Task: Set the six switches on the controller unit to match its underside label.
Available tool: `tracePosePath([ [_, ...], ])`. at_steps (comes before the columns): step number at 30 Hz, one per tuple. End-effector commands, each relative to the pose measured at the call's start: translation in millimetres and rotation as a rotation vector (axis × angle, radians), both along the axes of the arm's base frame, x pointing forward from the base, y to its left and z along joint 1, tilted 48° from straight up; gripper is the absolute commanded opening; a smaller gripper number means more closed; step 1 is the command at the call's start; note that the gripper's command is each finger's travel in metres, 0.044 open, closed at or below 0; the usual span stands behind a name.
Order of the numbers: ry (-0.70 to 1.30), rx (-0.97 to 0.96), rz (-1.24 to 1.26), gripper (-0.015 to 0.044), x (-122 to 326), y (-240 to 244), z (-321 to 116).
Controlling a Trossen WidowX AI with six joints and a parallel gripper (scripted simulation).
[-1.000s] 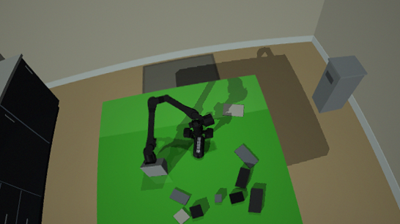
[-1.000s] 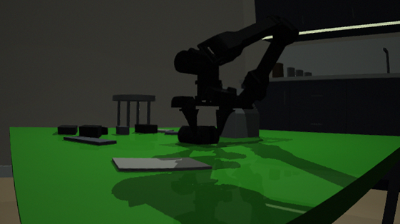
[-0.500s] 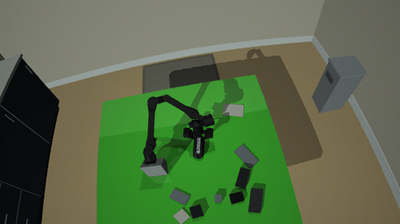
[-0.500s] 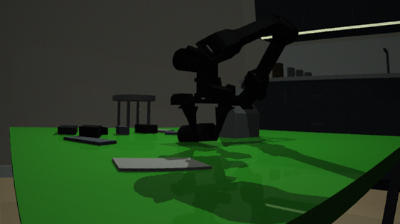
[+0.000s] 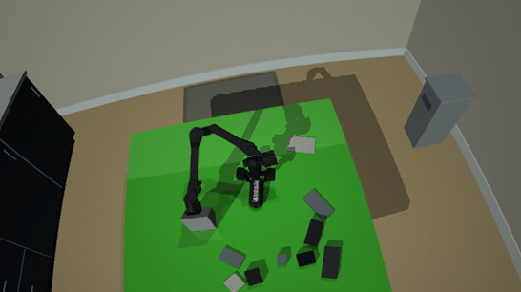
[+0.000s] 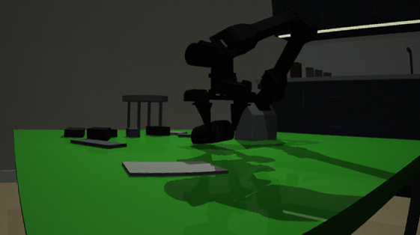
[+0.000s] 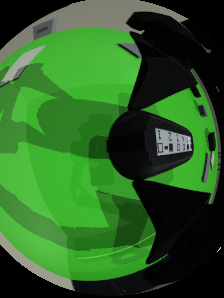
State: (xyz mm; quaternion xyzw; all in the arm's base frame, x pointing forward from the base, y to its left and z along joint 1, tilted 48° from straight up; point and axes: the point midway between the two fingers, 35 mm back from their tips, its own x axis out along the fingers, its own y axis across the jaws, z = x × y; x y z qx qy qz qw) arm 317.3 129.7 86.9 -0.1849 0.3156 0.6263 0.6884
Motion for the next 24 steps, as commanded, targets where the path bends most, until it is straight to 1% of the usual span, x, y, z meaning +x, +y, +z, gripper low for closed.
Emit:
tracePosePath([
  [1,-0.012,-0.001,-0.009,0.0336,1.5,-6.9,4.1],
  [24,-0.012,-0.002,-0.009,0.0336,-0.9,-25.2,7.6],
])
